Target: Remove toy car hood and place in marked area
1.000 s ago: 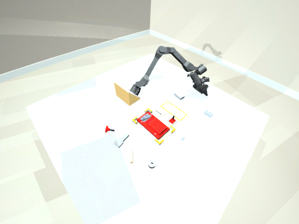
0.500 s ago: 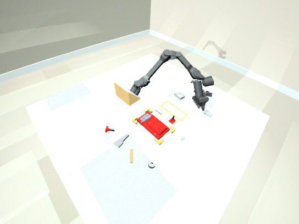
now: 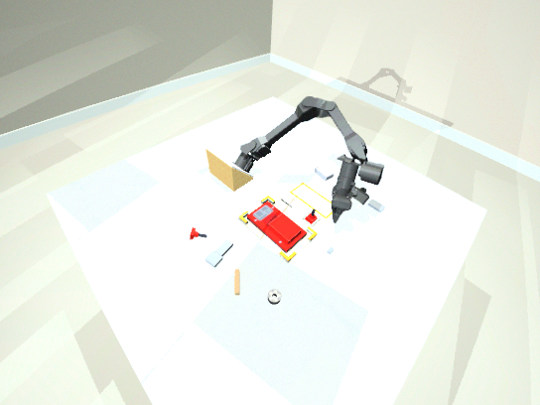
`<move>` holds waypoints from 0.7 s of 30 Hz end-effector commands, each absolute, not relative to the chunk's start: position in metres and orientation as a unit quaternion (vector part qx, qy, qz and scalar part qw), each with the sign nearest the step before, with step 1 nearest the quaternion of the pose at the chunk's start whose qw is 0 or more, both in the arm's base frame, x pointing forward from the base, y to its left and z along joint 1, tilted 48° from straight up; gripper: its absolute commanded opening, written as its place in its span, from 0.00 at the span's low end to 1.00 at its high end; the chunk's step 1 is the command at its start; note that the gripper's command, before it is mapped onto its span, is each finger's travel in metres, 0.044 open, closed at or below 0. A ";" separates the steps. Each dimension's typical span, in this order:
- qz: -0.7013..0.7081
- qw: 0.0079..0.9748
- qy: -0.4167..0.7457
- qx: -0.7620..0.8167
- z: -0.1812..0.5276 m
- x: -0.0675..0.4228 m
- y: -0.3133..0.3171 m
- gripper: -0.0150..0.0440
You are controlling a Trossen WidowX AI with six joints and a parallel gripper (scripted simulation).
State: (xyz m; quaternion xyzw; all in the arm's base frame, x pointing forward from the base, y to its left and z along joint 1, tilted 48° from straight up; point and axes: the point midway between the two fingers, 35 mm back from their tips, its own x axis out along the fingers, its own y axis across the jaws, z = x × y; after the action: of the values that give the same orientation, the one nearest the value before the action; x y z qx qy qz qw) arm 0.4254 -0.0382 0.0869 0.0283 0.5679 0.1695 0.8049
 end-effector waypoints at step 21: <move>0.227 0.668 0.624 0.336 -0.001 0.311 -0.174 1.00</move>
State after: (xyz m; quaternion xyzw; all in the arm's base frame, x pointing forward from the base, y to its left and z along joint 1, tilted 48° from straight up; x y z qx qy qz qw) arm 0.3084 -0.1750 -0.0039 0.3354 0.6285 0.2201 0.6664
